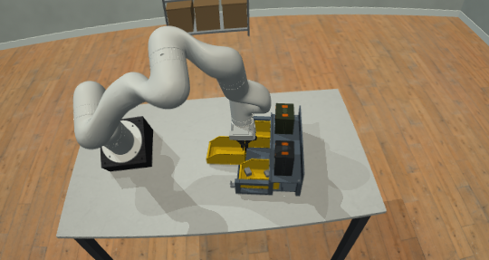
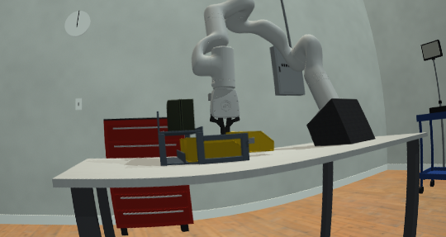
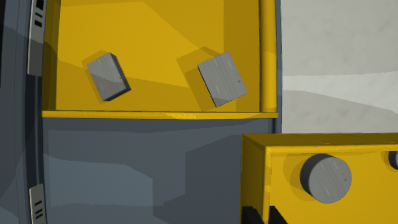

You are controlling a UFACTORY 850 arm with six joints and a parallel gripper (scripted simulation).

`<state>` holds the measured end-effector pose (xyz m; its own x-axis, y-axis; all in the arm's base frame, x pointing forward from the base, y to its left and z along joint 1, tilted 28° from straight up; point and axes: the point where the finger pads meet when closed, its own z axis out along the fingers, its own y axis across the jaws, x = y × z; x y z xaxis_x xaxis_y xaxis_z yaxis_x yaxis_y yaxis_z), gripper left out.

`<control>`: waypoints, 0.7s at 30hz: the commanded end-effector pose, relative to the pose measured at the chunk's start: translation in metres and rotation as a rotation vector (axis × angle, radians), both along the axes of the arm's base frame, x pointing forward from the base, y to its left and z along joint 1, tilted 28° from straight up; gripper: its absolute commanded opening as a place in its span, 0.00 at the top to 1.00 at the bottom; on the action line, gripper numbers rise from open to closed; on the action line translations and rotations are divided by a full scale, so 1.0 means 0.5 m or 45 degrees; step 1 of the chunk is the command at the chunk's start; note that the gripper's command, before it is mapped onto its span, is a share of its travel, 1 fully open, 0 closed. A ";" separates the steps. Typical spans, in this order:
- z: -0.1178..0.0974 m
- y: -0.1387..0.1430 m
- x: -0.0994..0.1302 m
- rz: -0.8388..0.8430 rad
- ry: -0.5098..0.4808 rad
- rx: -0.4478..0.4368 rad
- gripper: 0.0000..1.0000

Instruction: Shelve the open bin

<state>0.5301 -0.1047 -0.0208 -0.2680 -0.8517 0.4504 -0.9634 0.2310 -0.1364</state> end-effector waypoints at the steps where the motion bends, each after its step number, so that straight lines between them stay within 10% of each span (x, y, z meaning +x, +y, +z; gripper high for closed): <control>1: 0.001 0.001 0.000 0.013 -0.024 -0.007 1.00; 21: 0.000 0.001 -0.002 0.033 -0.063 -0.019 1.00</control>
<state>0.5283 -0.1043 -0.0212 -0.2668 -0.8519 0.4506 -0.9622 0.2088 -0.1750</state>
